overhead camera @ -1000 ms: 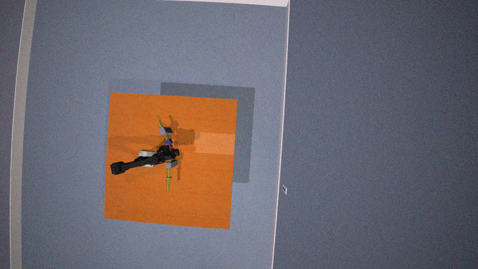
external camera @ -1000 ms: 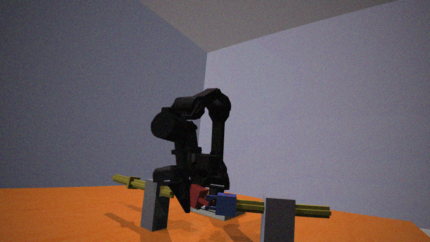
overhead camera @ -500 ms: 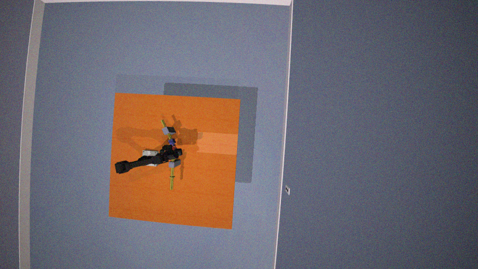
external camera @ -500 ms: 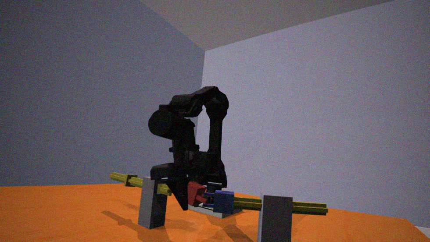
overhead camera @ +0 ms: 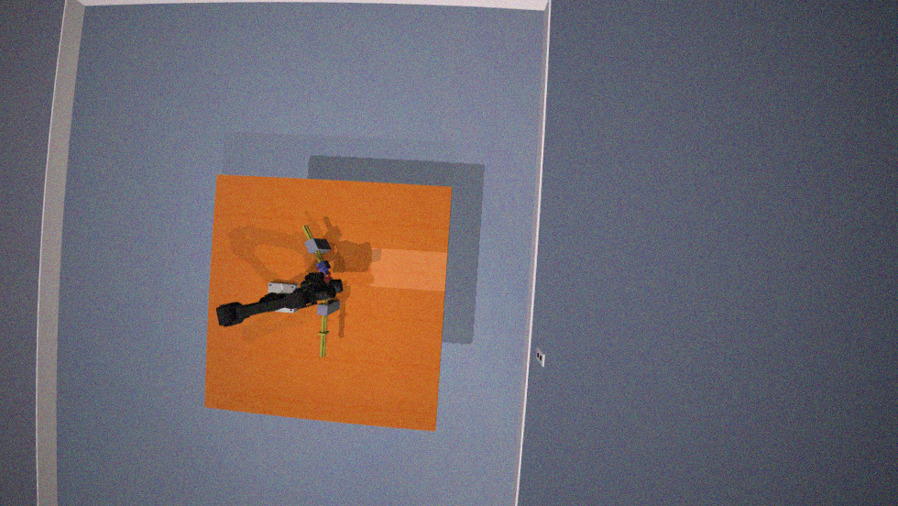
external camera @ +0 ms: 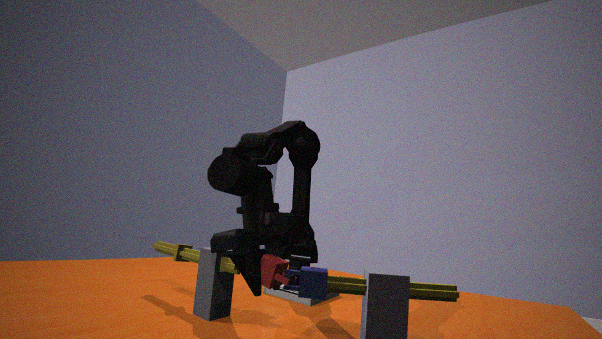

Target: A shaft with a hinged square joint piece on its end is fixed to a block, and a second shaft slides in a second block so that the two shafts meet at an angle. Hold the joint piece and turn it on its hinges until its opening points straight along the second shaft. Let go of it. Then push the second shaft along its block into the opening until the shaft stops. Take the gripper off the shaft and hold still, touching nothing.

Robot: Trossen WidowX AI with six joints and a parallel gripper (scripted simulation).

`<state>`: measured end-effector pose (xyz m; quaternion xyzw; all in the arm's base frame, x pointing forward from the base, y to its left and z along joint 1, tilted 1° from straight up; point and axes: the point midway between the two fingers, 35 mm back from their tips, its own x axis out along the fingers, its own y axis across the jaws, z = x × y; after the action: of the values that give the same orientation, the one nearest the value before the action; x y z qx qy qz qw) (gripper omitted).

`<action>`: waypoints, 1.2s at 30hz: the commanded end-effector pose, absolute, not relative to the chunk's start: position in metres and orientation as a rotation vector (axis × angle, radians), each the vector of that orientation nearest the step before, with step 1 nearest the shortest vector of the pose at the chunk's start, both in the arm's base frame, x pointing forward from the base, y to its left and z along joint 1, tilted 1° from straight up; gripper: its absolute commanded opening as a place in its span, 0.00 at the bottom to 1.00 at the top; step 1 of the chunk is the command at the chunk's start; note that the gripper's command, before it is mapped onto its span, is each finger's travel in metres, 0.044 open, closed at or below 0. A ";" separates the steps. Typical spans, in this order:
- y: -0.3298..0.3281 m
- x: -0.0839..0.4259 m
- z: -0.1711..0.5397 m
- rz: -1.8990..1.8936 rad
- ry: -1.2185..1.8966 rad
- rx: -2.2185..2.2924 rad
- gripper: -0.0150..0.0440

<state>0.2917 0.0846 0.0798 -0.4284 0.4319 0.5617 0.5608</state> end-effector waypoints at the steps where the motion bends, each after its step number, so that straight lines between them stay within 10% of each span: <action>1: 0.085 0.292 0.080 1.323 1.017 -1.010 0.81; 6: 0.085 0.292 0.080 1.323 1.017 -1.010 1.00; 36: 0.088 0.291 0.109 1.108 1.339 -1.366 1.00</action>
<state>0.2916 0.0895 0.1100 -0.5482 0.5313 0.4548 0.4585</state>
